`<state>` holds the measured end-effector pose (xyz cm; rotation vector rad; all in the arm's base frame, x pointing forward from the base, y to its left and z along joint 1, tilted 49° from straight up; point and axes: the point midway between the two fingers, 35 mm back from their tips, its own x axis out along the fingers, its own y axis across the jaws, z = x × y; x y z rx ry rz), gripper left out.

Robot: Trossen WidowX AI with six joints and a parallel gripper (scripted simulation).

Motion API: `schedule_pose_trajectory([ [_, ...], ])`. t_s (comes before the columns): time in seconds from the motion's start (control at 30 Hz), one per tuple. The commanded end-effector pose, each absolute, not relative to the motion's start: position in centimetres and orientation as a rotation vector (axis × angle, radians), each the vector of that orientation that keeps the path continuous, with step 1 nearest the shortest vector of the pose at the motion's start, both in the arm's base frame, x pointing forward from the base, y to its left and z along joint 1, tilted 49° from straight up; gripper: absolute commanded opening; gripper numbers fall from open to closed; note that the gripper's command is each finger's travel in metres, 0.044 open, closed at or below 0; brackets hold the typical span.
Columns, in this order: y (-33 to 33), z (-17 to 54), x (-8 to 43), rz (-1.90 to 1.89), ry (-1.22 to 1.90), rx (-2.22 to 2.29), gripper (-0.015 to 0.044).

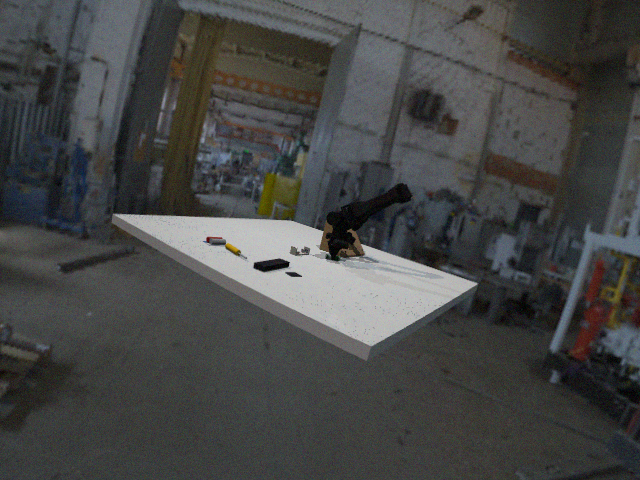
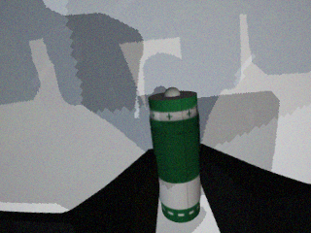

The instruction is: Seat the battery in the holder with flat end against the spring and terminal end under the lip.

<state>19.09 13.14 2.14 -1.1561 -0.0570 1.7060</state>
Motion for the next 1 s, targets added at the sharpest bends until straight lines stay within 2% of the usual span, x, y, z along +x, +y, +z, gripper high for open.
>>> schedule_pose_trajectory([
  [0.0, 13.2, 2.1, 19.0, 1.707, -0.059, -1.148, 0.0071],
  [0.43, 9.4, 5.4, 19.1, 1.706, -0.049, -1.143, 0.0071],
  [0.97, 6.6, 4.2, 23.7, 1.463, 0.649, -0.48, 0.0071],
])
